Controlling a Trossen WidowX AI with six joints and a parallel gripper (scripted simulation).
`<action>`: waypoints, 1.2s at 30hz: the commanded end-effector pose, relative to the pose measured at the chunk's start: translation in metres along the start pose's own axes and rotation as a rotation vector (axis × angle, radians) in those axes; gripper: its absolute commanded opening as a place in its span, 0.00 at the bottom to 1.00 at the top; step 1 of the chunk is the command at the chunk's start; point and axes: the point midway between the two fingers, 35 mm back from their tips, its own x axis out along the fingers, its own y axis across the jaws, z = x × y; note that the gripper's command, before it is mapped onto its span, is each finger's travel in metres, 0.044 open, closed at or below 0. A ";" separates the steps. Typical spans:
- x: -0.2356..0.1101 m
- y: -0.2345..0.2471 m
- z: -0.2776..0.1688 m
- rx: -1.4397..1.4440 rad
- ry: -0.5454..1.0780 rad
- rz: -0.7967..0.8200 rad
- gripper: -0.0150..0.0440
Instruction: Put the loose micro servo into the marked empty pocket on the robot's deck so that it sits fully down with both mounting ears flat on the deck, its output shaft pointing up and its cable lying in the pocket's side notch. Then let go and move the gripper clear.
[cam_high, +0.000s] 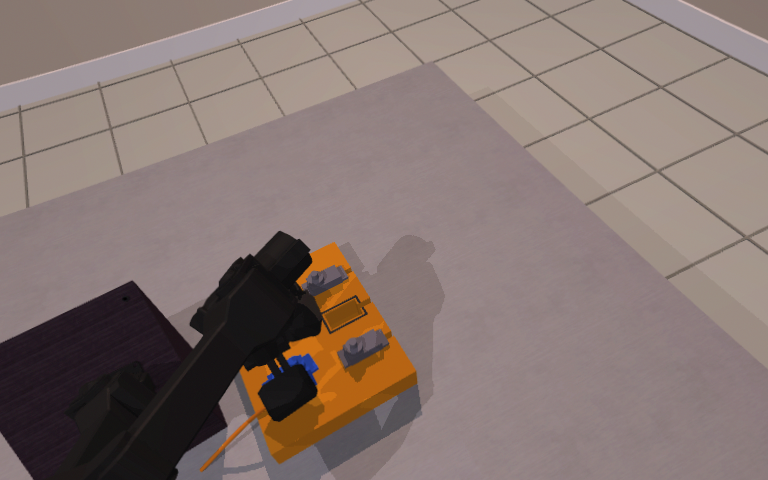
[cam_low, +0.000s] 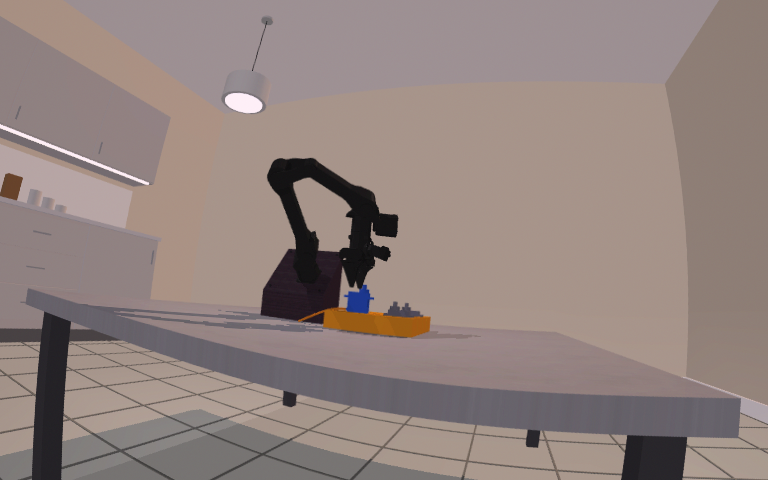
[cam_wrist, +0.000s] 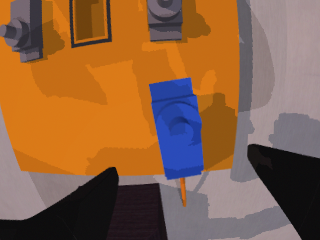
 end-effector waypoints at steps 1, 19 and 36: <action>0.006 0.000 -0.003 -0.009 0.006 -0.008 1.00; 0.021 -0.001 -0.003 -0.009 0.005 -0.009 0.69; 0.008 0.000 -0.004 -0.009 0.005 -0.007 0.25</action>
